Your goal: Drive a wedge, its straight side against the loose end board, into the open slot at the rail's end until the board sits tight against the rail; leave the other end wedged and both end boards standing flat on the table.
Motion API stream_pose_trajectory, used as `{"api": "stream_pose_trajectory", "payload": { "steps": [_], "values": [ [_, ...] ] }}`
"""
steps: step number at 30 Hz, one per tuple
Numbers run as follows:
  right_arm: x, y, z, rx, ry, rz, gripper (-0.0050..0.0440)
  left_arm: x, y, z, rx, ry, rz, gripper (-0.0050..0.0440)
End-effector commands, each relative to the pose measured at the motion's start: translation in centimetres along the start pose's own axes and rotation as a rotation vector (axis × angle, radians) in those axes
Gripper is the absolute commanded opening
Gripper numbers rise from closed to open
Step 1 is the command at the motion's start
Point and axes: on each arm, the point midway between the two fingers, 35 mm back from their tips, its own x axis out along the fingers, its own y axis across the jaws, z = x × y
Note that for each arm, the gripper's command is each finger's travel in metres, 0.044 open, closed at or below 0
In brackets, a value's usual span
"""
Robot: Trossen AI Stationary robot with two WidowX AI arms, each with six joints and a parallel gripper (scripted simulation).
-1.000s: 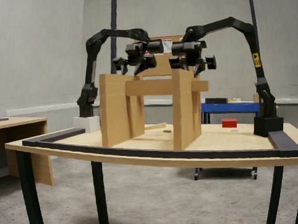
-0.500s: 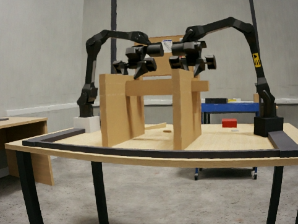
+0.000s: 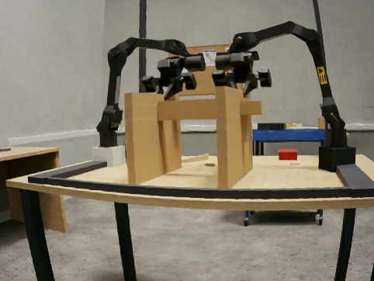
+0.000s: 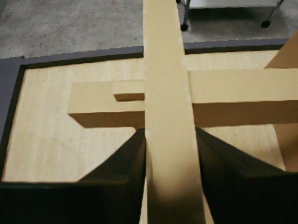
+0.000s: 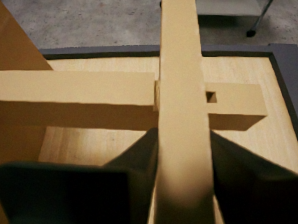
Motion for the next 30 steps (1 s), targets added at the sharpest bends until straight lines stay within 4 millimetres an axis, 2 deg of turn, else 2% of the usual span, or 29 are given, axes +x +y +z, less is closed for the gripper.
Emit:
{"api": "stream_pose_trajectory", "payload": {
  "steps": [1, 10, 18, 27, 28, 30],
  "values": [
    [-0.1, -0.2, 0.3, 0.015, -0.001, 0.007, -0.0001, -0.5, 0.0, 0.6, -0.021, 0.001, -0.021, -0.005],
    [-0.1, -0.2, 0.3, 0.015, -0.001, 0.007, -0.0005, -0.7, -0.8, 0.3, -0.025, -0.002, -0.035, -0.005],
    [-0.1, -0.2, 0.3, 0.015, -0.001, 0.007, -0.005, -0.9, -1.2, 0.3, -0.033, -0.002, -0.049, -0.005],
    [-0.1, -0.2, 0.3, 0.015, -0.001, 0.007, -0.005, -1.1, -2.3, 0.3, -0.04, -0.002, -0.062, -0.005],
    [-0.2, -0.1, 0.4, 0.015, -0.001, 0.009, 0.018, -0.5, -0.5, 0.6, -0.021, 0.0, -0.021, -0.005],
    [-0.2, -0.1, 0.4, 0.015, -0.002, 0.01, 0.018, -0.7, -0.3, 0.7, -0.026, -0.001, -0.027, -0.005]
  ]
}}
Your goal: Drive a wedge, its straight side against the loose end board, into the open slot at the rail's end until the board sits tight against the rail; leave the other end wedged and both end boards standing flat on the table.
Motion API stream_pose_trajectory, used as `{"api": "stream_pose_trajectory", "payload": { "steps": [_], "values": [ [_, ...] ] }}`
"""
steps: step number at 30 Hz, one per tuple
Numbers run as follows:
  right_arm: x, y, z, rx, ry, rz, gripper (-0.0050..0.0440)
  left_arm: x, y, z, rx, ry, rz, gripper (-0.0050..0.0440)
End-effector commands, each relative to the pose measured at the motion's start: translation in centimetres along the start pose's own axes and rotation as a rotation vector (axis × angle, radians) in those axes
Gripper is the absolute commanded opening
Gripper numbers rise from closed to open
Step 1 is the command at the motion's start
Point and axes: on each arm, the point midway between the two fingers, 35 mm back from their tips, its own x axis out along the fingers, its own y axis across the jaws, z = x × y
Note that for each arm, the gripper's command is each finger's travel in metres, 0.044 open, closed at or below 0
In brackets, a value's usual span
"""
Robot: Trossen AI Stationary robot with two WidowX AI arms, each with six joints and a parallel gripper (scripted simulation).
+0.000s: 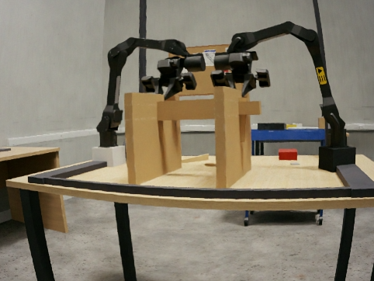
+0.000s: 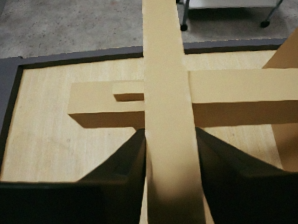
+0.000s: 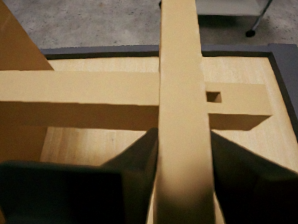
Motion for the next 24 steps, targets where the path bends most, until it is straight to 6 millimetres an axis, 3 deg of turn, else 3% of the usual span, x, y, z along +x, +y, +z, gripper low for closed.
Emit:
{"api": "stream_pose_trajectory", "payload": {
  "steps": [1, 21, 24],
  "values": [
    [-0.22, 0.0, 0.37, 0.015, -0.002, 0.013, 0.018, -0.64, 0.16, 0.7, -0.025, 0.0, -0.026, -0.005],
    [-0.26, -0.07, 0.34, 0.01, -0.002, 0.011, 0.018, -0.51, 0.03, 0.56, -0.021, 0.0, -0.022, -0.005],
    [-1.11, 0.37, 1.2, 0.024, -0.001, 0.024, 0.018, -0.51, 0.03, 0.56, -0.021, 0.0, -0.022, -0.005]
  ]
}}
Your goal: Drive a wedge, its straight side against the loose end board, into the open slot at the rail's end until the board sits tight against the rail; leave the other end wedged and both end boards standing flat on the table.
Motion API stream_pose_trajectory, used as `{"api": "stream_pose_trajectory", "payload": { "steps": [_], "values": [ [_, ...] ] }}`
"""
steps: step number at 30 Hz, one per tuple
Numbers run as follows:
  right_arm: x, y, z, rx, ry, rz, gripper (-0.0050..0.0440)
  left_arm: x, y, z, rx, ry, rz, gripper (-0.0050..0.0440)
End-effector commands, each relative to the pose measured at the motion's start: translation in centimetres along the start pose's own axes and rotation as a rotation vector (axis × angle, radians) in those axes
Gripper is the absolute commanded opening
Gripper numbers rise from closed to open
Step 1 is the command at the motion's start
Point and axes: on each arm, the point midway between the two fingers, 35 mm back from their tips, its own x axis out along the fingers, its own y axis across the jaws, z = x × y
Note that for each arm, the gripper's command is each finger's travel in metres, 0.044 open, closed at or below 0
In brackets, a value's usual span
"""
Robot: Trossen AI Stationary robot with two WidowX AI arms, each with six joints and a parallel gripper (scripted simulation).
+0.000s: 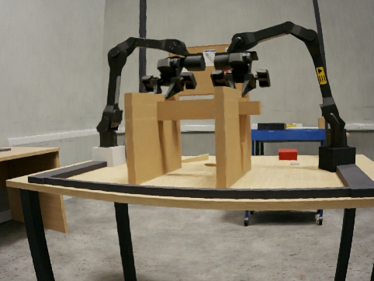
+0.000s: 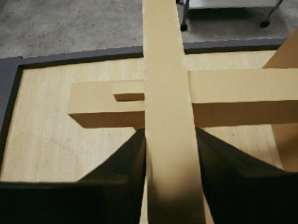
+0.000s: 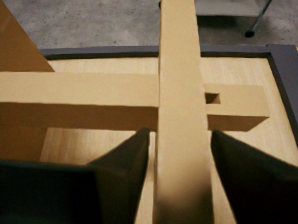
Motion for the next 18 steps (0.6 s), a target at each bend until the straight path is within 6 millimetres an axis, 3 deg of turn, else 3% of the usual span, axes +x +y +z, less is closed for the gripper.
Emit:
{"api": "stream_pose_trajectory", "payload": {
  "steps": [1, 5, 8, 11, 14, 18],
  "values": [
    [-1.1, 0.4, 1.1, 0.026, -0.001, 0.025, 0.018, -0.5, 0.0, 0.6, -0.02, 0.0, -0.021, -0.005],
    [-0.7, 0.2, 0.7, 0.013, -0.002, 0.013, 0.018, -0.5, 0.0, 0.6, -0.02, 0.0, -0.021, -0.005],
    [-2.8, 0.3, 2.9, 0.04, -0.001, 0.037, 0.018, -0.5, 0.0, 0.6, -0.02, 0.0, -0.021, -0.005],
    [-3.4, 0.4, 3.6, 0.032, -0.001, 0.028, 0.018, -0.5, 0.0, 0.6, -0.02, 0.0, -0.021, -0.005],
    [-2.9, 0.3, 3.0, 0.023, -0.002, 0.02, 0.018, -0.5, 0.0, 0.6, -0.02, 0.0, -0.021, -0.005],
    [-4.9, 0.7, 4.9, 0.053, 0.008, 0.048, 0.018, -0.5, 0.0, 0.6, -0.02, 0.0, -0.021, -0.005]
  ]
}}
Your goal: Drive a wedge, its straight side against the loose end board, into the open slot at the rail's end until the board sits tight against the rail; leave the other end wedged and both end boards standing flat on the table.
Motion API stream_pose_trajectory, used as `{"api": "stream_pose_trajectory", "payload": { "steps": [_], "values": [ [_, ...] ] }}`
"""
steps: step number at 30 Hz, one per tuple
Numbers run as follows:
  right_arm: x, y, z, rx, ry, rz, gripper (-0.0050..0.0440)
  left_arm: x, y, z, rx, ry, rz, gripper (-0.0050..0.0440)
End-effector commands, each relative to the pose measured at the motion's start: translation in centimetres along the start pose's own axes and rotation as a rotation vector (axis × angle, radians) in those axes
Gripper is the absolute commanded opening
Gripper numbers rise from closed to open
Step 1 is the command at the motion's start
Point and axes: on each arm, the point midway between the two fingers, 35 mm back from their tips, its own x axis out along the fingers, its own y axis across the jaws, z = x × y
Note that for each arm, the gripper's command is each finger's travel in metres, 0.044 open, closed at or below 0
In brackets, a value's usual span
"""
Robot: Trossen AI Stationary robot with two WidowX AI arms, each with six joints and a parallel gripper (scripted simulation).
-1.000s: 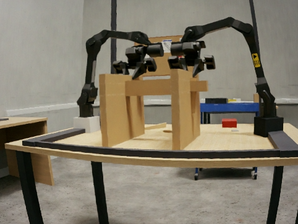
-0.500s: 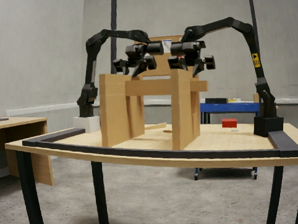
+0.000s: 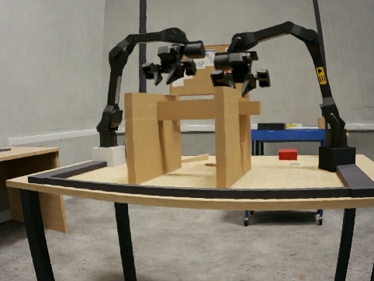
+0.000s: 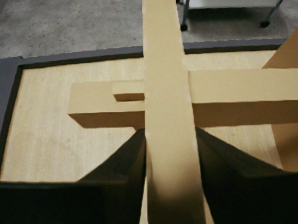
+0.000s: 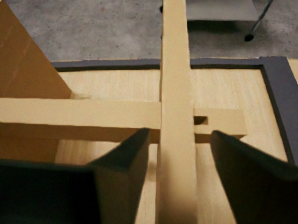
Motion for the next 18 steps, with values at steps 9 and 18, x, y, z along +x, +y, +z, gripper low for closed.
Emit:
{"api": "stream_pose_trajectory", "payload": {
  "steps": [9, 18],
  "values": [
    [-1.6, -0.4, 1.5, 0.001, 0.005, 0.035, 0.018, -0.5, 0.0, 0.5, -0.019, 0.0, -0.022, 0.018],
    [-1.8, -0.3, 1.8, 0.01, 0.002, 0.044, 0.018, -0.5, 0.1, 0.5, -0.017, 0.0, -0.02, 0.018]
  ]
}}
